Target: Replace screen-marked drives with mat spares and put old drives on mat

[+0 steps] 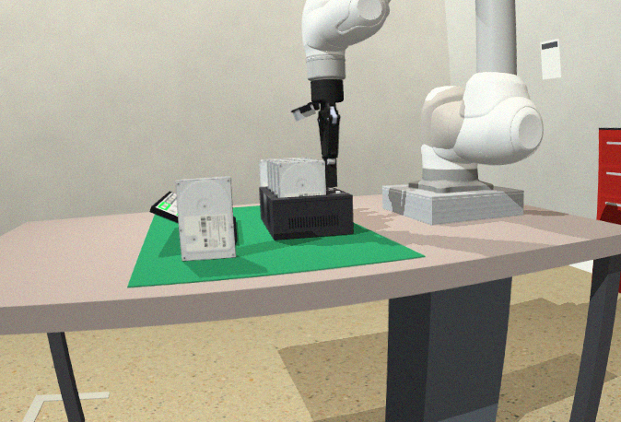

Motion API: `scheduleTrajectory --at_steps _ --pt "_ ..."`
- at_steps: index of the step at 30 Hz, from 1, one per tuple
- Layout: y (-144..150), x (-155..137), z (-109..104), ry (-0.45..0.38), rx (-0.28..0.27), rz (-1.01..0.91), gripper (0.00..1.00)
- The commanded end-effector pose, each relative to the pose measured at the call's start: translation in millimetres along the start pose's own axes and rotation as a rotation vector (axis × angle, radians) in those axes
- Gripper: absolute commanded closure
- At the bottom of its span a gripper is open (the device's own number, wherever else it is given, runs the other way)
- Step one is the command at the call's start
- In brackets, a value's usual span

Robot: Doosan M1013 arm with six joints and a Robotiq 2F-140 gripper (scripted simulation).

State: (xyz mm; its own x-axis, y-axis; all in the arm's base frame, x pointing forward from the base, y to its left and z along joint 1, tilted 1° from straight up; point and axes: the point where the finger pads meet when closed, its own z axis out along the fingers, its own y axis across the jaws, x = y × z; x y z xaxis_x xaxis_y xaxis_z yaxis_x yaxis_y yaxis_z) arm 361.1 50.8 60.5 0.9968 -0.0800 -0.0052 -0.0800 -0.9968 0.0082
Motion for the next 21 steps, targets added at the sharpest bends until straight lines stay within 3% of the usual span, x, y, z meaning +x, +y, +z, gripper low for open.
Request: scheduleTrajectory --at_steps 1,21 --pt "-0.1 0.3 1.0 0.001 0.0 0.0 0.9" --pt "-0.1 0.3 6.2 0.001 0.0 0.0 0.9"
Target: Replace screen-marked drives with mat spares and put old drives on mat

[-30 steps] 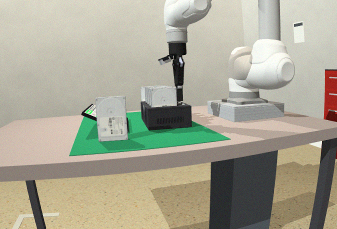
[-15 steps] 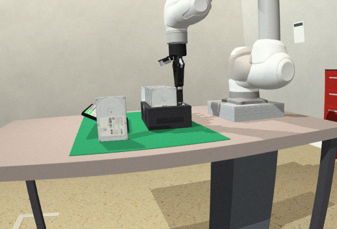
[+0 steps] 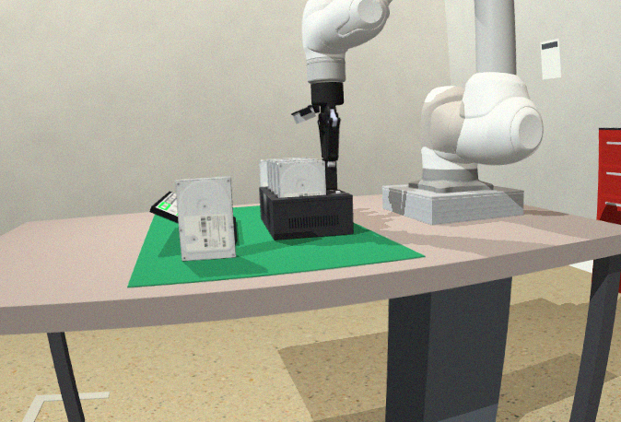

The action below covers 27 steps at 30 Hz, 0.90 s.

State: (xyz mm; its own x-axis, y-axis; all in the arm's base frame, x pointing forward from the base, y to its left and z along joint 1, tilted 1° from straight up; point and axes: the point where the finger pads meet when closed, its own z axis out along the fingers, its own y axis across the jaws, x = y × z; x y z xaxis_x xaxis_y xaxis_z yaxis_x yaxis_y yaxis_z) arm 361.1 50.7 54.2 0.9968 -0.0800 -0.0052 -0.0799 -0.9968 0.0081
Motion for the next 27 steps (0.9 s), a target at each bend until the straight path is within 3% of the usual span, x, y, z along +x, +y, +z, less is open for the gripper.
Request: scheduleTrajectory --at_steps 1,27 --pt "-0.1 0.3 -0.1 0.001 0.0 0.0 0.9" --pt "-0.1 0.3 -2.5 0.001 0.0 0.0 0.9"
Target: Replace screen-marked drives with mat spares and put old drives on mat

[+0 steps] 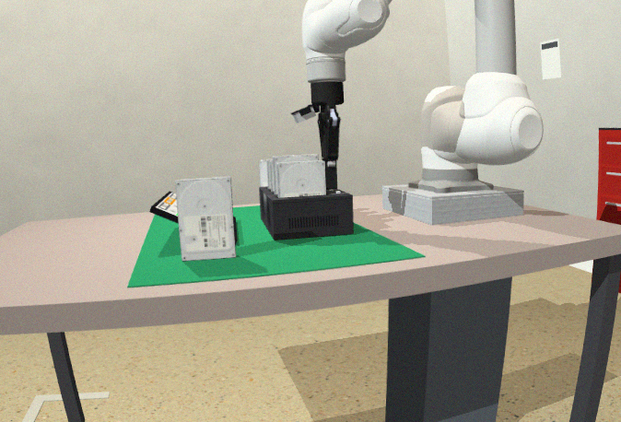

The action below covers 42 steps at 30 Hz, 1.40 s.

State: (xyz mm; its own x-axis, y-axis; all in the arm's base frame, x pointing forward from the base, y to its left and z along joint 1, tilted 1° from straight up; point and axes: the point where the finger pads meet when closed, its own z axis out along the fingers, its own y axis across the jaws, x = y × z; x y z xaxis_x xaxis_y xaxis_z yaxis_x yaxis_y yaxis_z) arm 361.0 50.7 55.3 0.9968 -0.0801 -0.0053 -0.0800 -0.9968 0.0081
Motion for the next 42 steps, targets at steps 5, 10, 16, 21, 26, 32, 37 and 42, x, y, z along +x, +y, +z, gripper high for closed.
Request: scheduleTrajectory --at_steps 5,10,16,21,26,32,37,42 --pt "0 0 -3 0.001 0.0 0.0 0.9" --pt "0 0 -4 0.001 0.0 0.0 0.9" --pt "0 0 -5 0.001 0.0 0.0 0.9" --pt "0 0 -11 0.001 0.0 0.0 0.9" --pt "0 0 -23 0.001 0.0 0.0 0.9" --pt "0 0 -38 0.001 0.0 0.0 0.9" --pt "0 0 -60 0.001 0.0 0.0 0.9" --pt "0 0 -81 0.001 0.0 0.0 0.9"
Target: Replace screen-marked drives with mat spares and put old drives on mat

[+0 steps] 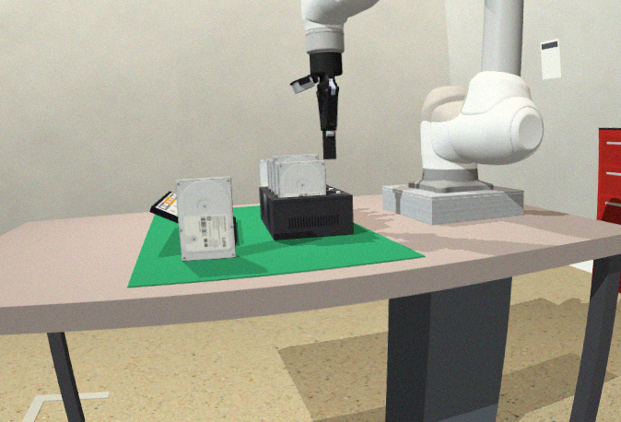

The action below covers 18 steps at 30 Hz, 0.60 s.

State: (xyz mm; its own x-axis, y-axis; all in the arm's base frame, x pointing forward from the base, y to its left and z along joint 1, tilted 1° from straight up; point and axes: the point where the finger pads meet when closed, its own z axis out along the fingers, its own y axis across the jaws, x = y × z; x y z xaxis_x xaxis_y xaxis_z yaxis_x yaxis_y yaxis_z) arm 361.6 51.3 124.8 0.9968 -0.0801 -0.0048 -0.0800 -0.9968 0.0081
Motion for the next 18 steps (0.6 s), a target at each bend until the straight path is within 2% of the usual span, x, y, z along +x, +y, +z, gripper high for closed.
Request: scheduleTrajectory --at_steps 1,11,18 --pt "0 0 -15 0.0 0.0 0.0 0.9" --pt "0 0 -36 0.0 0.0 0.0 0.9" --pt "0 0 -39 0.0 0.0 0.0 0.9"
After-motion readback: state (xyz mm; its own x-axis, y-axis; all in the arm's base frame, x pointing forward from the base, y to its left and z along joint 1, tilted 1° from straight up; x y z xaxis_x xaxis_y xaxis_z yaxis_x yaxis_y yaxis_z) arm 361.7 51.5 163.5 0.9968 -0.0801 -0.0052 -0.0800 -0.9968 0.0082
